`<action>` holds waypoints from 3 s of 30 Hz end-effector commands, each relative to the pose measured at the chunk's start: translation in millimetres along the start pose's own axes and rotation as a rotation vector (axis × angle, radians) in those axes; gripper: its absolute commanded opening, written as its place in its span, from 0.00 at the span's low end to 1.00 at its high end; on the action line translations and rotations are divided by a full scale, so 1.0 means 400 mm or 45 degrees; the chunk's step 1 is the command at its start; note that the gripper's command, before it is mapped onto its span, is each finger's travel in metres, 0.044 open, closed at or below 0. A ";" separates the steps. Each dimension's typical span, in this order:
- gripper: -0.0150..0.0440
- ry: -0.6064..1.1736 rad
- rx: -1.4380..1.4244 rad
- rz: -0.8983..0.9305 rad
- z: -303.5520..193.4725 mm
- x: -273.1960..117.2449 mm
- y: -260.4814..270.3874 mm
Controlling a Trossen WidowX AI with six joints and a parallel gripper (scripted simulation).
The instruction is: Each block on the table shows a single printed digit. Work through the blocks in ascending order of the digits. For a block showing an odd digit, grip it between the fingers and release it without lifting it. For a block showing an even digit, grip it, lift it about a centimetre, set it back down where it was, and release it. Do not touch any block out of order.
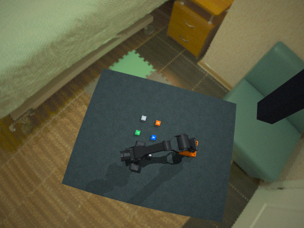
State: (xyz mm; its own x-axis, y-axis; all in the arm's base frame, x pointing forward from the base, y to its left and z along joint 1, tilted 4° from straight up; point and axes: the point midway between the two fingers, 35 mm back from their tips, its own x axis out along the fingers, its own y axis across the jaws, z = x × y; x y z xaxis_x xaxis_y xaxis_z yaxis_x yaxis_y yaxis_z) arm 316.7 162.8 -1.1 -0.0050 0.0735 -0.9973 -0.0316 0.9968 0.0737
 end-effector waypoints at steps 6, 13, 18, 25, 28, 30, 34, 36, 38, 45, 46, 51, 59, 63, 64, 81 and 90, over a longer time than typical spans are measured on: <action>0.93 -0.001 0.004 0.000 0.000 0.001 0.000; 0.93 -0.001 0.004 0.000 0.001 -0.090 0.000; 0.80 -0.002 0.004 0.000 0.006 -0.148 0.003; 0.49 -0.002 0.004 -0.001 0.001 -0.292 0.000; 0.46 -0.002 0.004 -0.001 0.001 -0.292 0.000; 0.46 -0.002 0.004 -0.001 0.001 -0.292 0.000; 0.46 -0.003 0.004 -0.001 0.003 -0.292 -0.003; 0.46 -0.013 0.003 -0.002 0.019 -0.291 -0.029; 0.46 -0.031 0.001 -0.007 0.047 -0.290 -0.083; 0.46 -0.042 0.000 -0.036 0.115 -0.294 -0.367; 0.46 -0.037 0.001 -0.038 0.117 -0.295 -0.413; 0.46 -0.012 0.004 -0.040 0.091 -0.302 -0.626; 0.50 -0.005 0.004 -0.037 0.076 -0.297 -0.686; 0.68 -0.005 0.004 -0.037 0.081 -0.159 -0.691; 0.72 -0.005 0.004 -0.037 0.078 -0.127 -0.691; 0.93 -0.005 0.004 -0.037 0.076 -0.070 -0.692; 0.93 -0.005 0.004 -0.037 0.076 -0.033 -0.693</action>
State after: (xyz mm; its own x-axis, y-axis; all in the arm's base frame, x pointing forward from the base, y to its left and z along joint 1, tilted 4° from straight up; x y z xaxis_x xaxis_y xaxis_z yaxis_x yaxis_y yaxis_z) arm 357.4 -114.0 -2.2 0.0054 0.0440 -0.9990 -0.0310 0.9986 0.0438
